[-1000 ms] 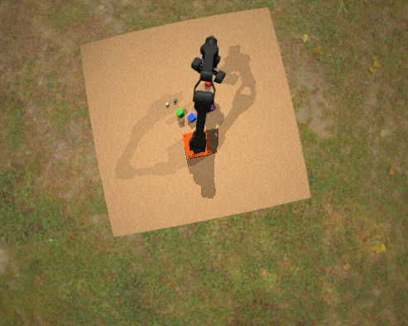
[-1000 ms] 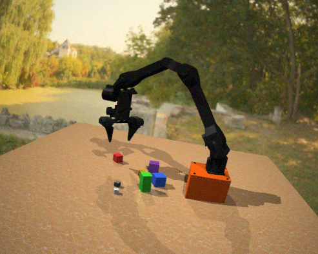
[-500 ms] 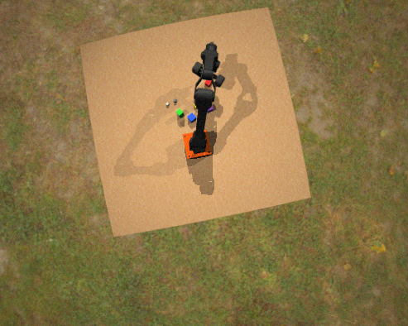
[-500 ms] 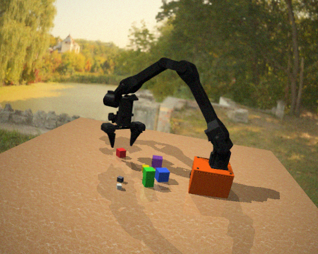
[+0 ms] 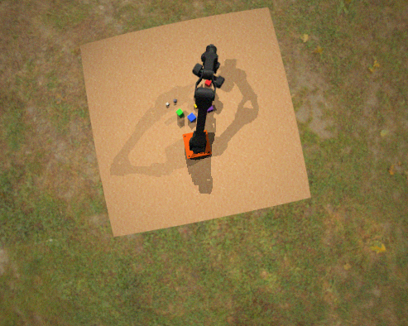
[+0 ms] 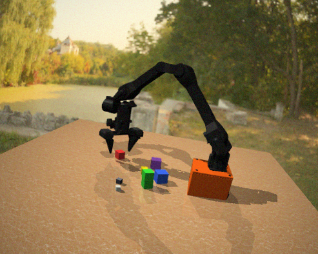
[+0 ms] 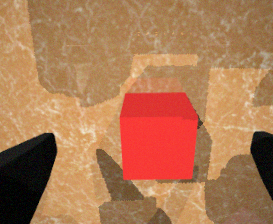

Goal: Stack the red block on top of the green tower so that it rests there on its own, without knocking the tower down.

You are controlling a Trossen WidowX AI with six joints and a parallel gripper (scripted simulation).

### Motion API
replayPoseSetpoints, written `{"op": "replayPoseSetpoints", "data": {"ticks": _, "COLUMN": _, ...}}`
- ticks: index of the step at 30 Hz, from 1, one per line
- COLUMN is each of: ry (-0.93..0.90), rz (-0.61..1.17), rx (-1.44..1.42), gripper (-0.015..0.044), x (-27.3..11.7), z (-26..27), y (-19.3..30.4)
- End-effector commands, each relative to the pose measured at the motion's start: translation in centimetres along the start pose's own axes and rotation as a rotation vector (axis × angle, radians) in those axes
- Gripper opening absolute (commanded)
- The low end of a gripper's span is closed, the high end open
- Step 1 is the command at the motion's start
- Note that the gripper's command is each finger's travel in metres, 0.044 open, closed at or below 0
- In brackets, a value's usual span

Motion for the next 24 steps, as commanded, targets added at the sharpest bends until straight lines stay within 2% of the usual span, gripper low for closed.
{"op": "replayPoseSetpoints", "data": {"ticks": 1, "ry": 0.005, "rz": 0.003, "rx": -0.006, "gripper": 0.044, "x": 0.8, "z": -0.1, "y": 0.1}}
{"op": "replayPoseSetpoints", "data": {"ticks": 22, "ry": 0.005, "rz": 0.003, "rx": -0.006, "gripper": 0.044, "x": 1.8, "z": -0.1, "y": 0.1}}
{"op": "replayPoseSetpoints", "data": {"ticks": 24, "ry": 0.005, "rz": 0.003, "rx": -0.006, "gripper": 0.0387, "x": 1.8, "z": -0.1, "y": 0.1}}
Point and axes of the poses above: the point midway between the two fingers, 35 mm back from their tips, its own x axis out along the fingers, its own z axis across the jaws, y = z × x, the point moved 5 cm from there along -x, back along the fingers, and after that the axes turned 8 degrees about -x, right-handed, at the moved point
